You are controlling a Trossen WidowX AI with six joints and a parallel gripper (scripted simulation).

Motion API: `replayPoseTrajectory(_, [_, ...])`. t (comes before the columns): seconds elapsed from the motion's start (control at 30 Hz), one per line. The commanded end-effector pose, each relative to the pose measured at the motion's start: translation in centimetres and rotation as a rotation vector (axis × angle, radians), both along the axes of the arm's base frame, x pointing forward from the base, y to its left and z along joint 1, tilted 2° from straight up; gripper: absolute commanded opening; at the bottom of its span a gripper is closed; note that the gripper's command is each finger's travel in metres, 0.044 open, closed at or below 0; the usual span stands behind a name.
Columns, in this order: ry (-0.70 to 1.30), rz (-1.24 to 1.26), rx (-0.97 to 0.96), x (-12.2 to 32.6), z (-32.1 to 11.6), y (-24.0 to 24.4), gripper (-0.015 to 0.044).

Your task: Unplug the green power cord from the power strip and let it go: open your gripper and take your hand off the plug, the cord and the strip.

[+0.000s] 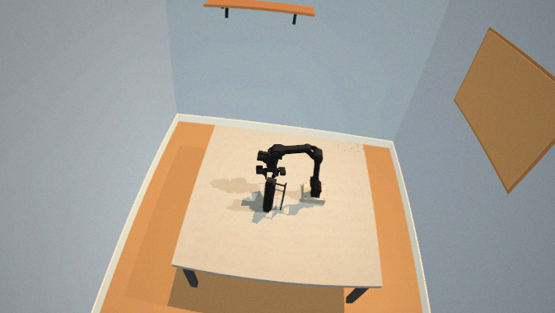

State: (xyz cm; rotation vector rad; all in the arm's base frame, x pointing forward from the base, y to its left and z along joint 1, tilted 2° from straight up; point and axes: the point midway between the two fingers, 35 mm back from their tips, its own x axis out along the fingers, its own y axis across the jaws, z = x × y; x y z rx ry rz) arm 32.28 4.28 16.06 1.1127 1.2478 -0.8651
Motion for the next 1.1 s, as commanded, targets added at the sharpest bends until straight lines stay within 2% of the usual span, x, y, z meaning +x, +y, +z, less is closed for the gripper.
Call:
replayPoseTrajectory(0.0, [0.103,-0.355,-0.05,-3.2,-3.2,-2.3,0.016])
replayPoseTrajectory(0.47, [0.102,-0.355,-0.05,-3.0,-3.2,-1.9,0.016])
replayPoseTrajectory(1.07, [0.103,-0.354,-0.047,-2.9,-3.2,1.0,0.016])
